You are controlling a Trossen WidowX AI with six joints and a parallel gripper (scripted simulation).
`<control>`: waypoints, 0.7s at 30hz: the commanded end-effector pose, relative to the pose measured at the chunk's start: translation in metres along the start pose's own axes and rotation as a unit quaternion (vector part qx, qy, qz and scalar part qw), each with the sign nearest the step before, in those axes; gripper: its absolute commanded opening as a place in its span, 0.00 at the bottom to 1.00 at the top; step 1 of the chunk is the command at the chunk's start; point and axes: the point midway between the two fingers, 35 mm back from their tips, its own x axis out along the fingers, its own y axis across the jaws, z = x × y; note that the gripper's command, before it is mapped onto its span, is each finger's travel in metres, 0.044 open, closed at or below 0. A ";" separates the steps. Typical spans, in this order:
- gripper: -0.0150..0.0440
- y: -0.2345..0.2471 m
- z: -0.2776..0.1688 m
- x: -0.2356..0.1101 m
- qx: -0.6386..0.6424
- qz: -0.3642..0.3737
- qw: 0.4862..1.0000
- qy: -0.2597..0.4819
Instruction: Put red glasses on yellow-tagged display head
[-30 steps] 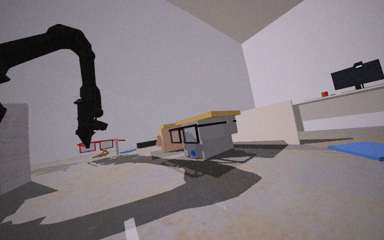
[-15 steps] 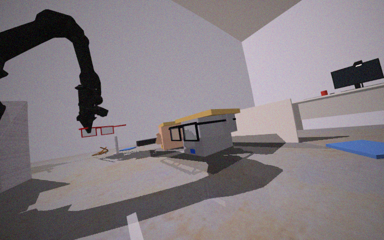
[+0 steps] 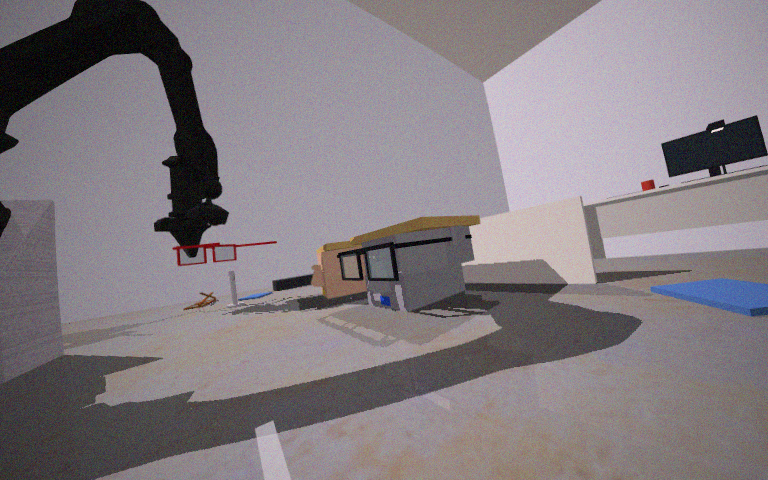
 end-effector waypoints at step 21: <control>0.25 -0.124 -0.027 -0.002 -0.288 -0.006 0.958 0.009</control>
